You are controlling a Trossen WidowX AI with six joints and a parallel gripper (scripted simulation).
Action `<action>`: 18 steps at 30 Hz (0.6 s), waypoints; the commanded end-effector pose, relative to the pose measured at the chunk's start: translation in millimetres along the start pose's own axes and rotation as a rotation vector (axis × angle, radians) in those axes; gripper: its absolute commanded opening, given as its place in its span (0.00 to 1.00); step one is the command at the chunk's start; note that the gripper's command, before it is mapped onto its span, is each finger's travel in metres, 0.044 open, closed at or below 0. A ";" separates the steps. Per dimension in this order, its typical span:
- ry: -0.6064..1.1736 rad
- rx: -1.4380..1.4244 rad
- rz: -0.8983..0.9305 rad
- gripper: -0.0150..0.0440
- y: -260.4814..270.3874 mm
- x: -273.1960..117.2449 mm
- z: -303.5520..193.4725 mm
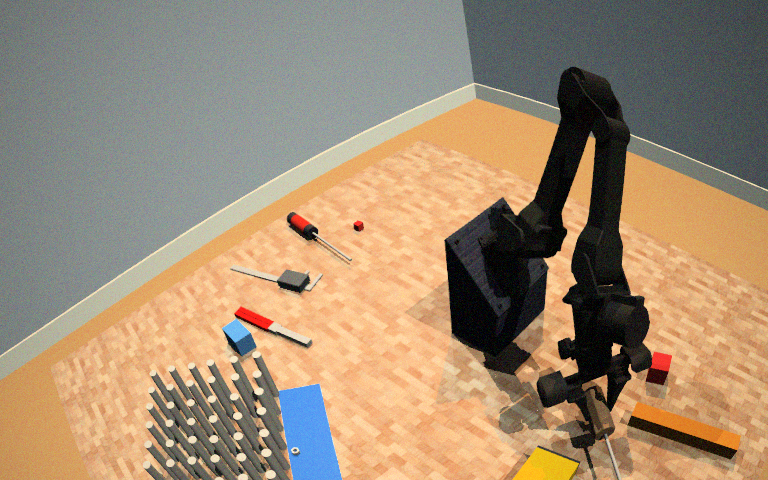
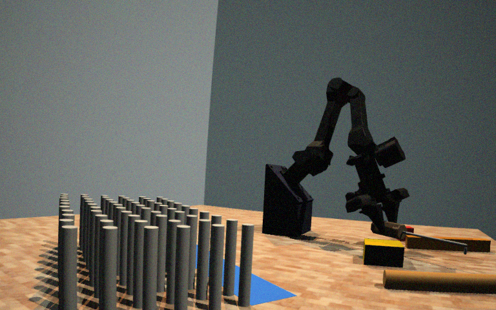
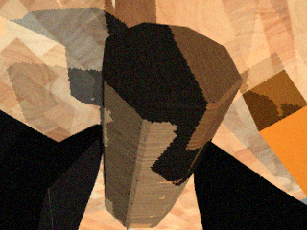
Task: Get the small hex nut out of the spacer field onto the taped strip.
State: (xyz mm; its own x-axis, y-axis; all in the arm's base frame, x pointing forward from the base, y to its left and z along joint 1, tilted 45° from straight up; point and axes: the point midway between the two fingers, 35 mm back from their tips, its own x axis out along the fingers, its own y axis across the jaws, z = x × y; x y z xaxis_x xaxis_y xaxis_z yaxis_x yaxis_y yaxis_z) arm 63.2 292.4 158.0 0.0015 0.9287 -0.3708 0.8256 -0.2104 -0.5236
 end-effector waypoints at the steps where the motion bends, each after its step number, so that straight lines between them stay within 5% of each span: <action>1: 0.004 0.006 0.006 0.25 1.1 2.2 1.6; 18: 0.008 0.009 0.003 0.25 -0.3 10.3 9.5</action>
State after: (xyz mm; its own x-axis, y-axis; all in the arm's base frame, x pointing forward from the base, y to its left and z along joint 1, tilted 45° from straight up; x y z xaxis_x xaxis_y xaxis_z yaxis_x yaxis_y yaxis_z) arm 57.4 298.4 149.1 0.0014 0.9305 -0.3662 0.8242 -0.2084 -0.5265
